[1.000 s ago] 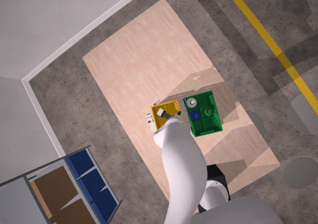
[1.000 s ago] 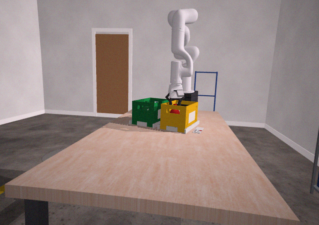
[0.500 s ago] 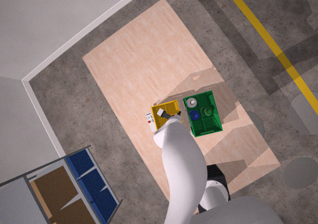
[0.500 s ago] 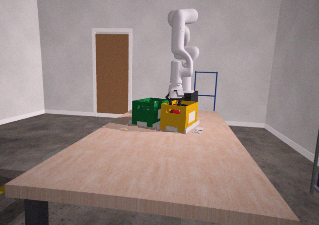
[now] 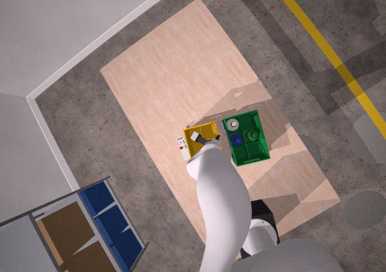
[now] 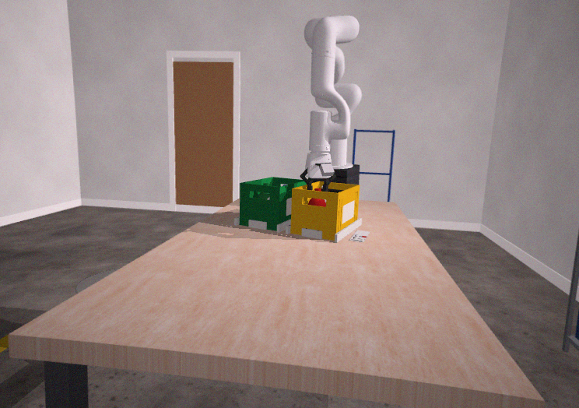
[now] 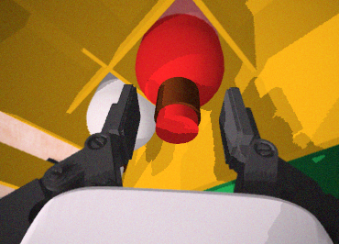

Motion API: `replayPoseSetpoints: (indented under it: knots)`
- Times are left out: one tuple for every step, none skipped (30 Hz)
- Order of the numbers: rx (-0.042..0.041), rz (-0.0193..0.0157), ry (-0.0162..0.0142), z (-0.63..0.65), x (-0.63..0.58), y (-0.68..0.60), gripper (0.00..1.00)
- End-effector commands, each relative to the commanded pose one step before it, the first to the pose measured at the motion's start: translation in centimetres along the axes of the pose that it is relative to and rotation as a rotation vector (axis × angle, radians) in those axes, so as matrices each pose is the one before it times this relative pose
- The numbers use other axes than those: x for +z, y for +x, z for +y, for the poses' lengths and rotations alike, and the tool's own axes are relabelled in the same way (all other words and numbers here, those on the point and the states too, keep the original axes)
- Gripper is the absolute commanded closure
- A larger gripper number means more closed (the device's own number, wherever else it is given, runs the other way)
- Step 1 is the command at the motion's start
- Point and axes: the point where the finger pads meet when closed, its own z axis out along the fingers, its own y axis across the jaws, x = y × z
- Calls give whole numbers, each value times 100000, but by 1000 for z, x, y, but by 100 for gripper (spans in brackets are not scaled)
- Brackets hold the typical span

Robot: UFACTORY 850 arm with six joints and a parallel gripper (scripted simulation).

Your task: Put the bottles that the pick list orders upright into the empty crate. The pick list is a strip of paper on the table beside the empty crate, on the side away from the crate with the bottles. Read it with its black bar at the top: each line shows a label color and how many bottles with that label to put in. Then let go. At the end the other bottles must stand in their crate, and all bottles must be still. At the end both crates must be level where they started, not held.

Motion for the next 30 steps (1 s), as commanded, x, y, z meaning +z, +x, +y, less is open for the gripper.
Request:
replayPoseSetpoints:
  knots:
    - [1, 142, -87, 46, -58, 75, 35]
    - [0, 0, 0, 0, 0, 0, 35]
    - [0, 0, 0, 0, 0, 0, 35]
    - [0, 0, 0, 0, 0, 0, 35]
    - [0, 0, 0, 0, 0, 0, 35]
    - [0, 0, 0, 0, 0, 0, 35]
    - [0, 0, 0, 0, 0, 0, 35]
    - [0, 0, 0, 0, 0, 0, 35]
    - [0, 0, 0, 0, 0, 0, 35]
    - [0, 0, 0, 0, 0, 0, 35]
    - [0, 0, 0, 0, 0, 0, 35]
    - [0, 0, 0, 0, 0, 0, 35]
    - [0, 0, 0, 0, 0, 0, 35]
    - [0, 0, 0, 0, 0, 0, 35]
    - [0, 0, 0, 0, 0, 0, 35]
    - [0, 0, 0, 0, 0, 0, 35]
    - [0, 0, 0, 0, 0, 0, 35]
    - [0, 0, 0, 0, 0, 0, 35]
    - [0, 0, 0, 0, 0, 0, 35]
    - [0, 0, 0, 0, 0, 0, 35]
    - [1, -10, -31, -11, -257, -7, 35]
    - [0, 0, -2, -1, -266, 0, 35]
    - [0, 1, 5, 2, -268, 2, 35]
    - [0, 0, -1, 0, -267, 0, 35]
    - [0, 0, 0, 0, -267, 1, 35]
    - [0, 0, 0, 1, -267, 1, 35]
    - [0, 1, 1, 1, -267, 1, 35]
    - [0, 1, 1, 1, -267, 1, 35]
    - [0, 1, 1, 1, -267, 1, 35]
    - [1, -3, -11, -4, -264, -1, 35]
